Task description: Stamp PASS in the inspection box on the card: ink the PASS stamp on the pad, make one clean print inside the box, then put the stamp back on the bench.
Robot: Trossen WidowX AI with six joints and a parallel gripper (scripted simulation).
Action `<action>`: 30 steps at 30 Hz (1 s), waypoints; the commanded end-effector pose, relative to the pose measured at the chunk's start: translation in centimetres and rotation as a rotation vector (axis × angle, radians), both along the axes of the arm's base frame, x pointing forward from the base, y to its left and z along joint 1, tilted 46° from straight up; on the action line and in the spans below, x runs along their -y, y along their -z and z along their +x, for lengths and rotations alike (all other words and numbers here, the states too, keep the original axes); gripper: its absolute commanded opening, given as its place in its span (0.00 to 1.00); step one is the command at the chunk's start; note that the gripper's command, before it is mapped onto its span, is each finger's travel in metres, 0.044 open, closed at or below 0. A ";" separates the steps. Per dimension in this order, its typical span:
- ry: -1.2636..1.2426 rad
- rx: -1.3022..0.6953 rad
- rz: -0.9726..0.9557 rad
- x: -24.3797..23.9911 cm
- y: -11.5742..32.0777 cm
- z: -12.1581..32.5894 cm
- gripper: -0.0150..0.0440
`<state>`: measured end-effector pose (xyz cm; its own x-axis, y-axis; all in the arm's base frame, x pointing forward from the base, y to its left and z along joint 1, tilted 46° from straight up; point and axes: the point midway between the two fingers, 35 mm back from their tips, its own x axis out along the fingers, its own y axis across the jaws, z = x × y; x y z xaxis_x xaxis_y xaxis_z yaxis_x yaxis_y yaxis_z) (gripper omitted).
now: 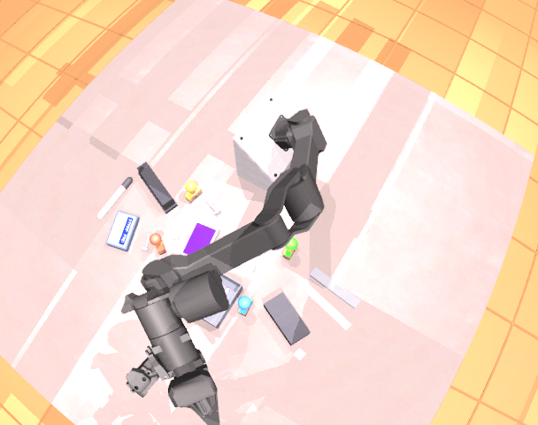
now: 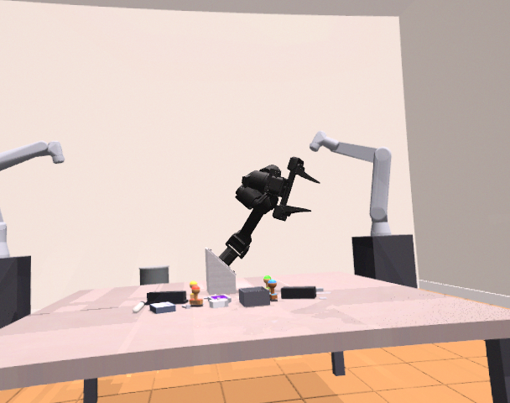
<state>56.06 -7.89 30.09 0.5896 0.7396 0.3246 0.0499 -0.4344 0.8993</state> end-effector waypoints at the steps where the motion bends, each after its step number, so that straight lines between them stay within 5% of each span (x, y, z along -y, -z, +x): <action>1: 0.004 -0.001 -0.002 0.0 0.0 0.0 0.89; 7: 0.115 -0.031 -0.092 -1.0 0.0 0.7 0.64; 20: 0.211 -0.161 -0.498 -5.3 5.7 -3.9 0.64; 30: 0.169 -0.193 -0.639 -6.8 8.1 -7.2 0.64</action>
